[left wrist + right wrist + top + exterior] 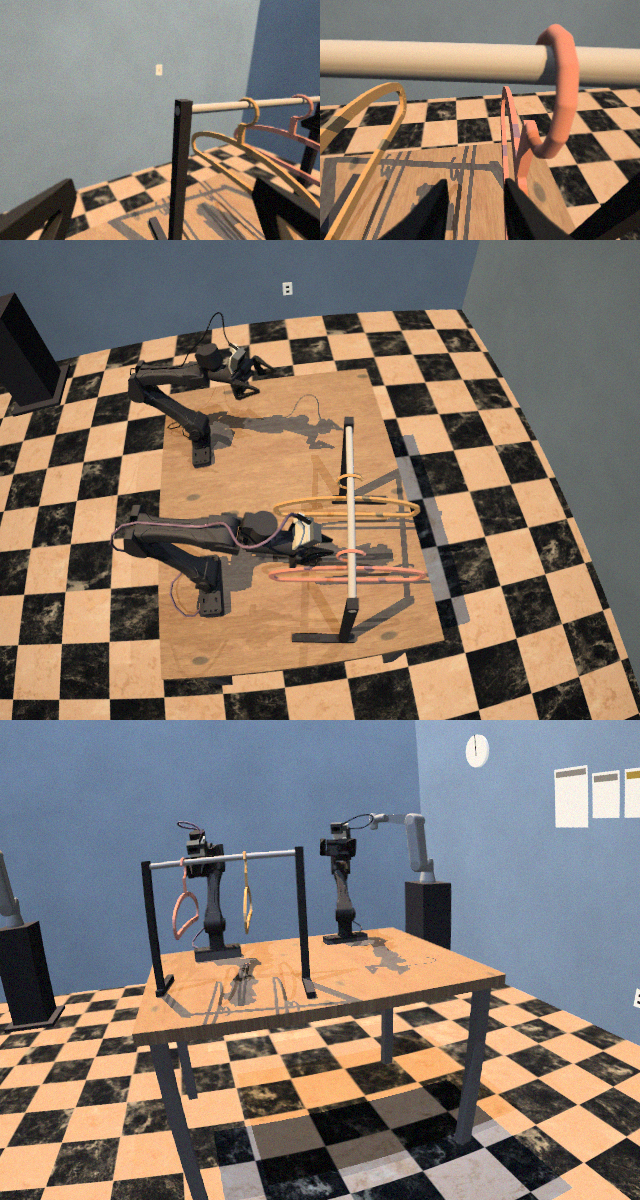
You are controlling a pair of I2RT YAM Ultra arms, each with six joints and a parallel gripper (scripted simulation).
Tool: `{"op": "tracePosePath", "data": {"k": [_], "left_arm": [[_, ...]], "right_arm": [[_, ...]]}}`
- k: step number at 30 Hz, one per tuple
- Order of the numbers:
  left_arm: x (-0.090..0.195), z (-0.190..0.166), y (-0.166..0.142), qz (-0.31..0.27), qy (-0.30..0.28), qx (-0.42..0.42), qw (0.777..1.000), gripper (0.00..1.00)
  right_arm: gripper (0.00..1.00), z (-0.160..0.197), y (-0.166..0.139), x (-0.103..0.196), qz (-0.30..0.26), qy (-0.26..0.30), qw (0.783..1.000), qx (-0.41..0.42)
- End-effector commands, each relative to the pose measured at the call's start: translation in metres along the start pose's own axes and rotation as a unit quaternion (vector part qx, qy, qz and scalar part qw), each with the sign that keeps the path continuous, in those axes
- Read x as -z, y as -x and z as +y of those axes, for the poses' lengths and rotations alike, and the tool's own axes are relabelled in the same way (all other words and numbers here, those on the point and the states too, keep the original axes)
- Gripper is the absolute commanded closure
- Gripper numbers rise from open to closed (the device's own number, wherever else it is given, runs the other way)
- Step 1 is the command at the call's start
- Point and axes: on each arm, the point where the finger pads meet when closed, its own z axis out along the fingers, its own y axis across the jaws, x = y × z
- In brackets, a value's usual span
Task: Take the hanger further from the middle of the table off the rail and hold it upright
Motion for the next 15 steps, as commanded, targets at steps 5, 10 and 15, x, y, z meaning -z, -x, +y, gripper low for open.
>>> {"op": "tracePosePath", "data": {"k": [5, 10, 15], "left_arm": [[-0.008, -0.097, 0.000, -0.042, -0.163, 0.025, 0.985, 0.00], [-0.008, -0.137, 0.001, -0.052, -0.228, 0.035, 0.972, 0.00], [-0.009, -0.150, -0.001, -0.051, -0.248, 0.038, 0.967, 0.00]], "right_arm": [[0.69, -0.029, 0.004, 0.008, 0.021, -0.024, 0.999, -0.012], [0.69, -0.035, 0.009, 0.009, 0.013, -0.031, 0.999, -0.013], [0.69, -0.034, 0.009, 0.009, 0.013, -0.031, 0.999, -0.012]]}}
